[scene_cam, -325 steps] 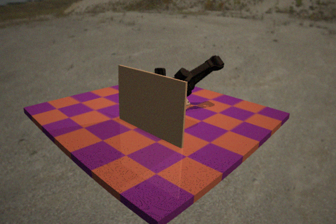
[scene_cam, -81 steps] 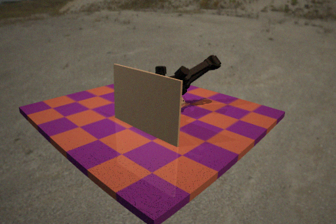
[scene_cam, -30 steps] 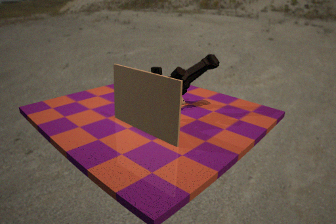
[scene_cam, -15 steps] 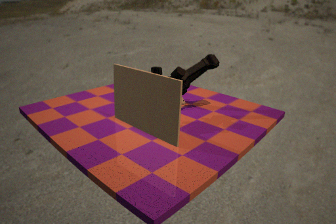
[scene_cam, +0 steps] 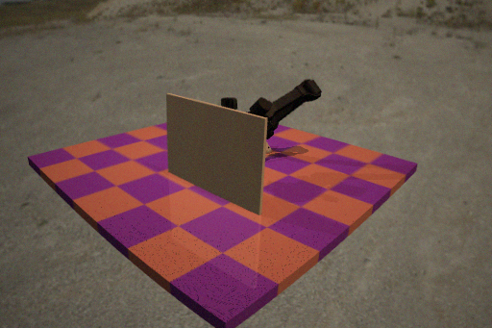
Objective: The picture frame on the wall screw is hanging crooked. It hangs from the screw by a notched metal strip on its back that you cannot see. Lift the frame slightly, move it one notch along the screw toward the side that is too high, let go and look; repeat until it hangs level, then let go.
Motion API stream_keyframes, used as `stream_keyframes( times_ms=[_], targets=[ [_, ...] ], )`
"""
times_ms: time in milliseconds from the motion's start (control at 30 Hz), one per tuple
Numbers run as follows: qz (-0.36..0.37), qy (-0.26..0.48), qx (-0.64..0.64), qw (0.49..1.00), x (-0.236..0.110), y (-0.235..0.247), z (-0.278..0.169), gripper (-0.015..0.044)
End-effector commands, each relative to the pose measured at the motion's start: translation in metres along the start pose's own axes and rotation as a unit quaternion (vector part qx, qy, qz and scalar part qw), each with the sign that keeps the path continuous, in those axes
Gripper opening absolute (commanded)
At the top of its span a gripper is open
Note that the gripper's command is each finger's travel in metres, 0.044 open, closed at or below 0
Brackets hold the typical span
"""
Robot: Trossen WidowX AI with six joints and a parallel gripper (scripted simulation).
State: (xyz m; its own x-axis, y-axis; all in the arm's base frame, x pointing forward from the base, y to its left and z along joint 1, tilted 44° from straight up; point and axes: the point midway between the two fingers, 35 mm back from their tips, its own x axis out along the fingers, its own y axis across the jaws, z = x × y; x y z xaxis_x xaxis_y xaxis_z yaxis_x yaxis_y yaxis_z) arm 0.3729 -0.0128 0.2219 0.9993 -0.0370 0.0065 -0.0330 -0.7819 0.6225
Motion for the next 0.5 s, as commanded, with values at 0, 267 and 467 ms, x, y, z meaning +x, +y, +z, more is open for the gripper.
stream_keyframes(
  times_ms=[0,267,467],
  targets=[
    [0.0,0.0,-0.003,1.0,0.0,0.0017,0.0,0.0],
    [0.0,0.0,-0.003,1.0,0.0,0.0043,0.0,0.0],
    [0.0,0.0,-0.004,1.0,0.0001,0.0062,0.0,0.0]
  ],
)
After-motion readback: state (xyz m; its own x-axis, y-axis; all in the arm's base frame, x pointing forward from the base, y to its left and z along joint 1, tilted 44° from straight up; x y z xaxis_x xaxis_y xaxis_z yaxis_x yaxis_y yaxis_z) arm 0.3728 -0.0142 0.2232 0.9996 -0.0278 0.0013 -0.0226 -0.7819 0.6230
